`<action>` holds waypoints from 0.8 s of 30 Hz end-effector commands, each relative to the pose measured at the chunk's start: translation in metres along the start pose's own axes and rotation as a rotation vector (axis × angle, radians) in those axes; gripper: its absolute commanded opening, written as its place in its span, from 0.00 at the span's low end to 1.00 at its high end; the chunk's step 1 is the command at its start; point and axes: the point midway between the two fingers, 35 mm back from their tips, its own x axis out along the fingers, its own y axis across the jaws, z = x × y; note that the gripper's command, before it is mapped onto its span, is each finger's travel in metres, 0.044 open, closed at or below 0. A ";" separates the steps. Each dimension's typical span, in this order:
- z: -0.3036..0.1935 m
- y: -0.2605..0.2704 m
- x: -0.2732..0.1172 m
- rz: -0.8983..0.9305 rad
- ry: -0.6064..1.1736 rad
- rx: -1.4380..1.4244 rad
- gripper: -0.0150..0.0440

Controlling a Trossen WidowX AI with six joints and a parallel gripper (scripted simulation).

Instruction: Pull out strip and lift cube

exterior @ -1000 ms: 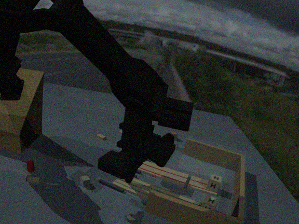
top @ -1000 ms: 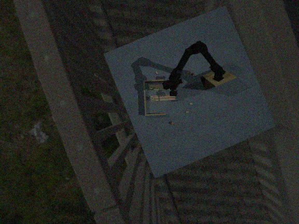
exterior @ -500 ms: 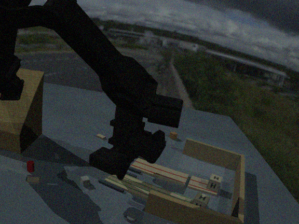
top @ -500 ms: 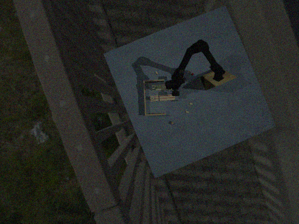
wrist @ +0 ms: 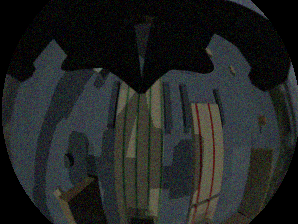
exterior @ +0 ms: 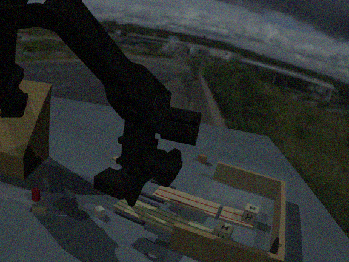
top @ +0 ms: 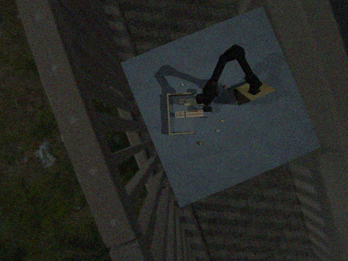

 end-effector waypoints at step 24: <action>-0.047 -0.001 0.005 -0.005 0.021 -0.007 0.25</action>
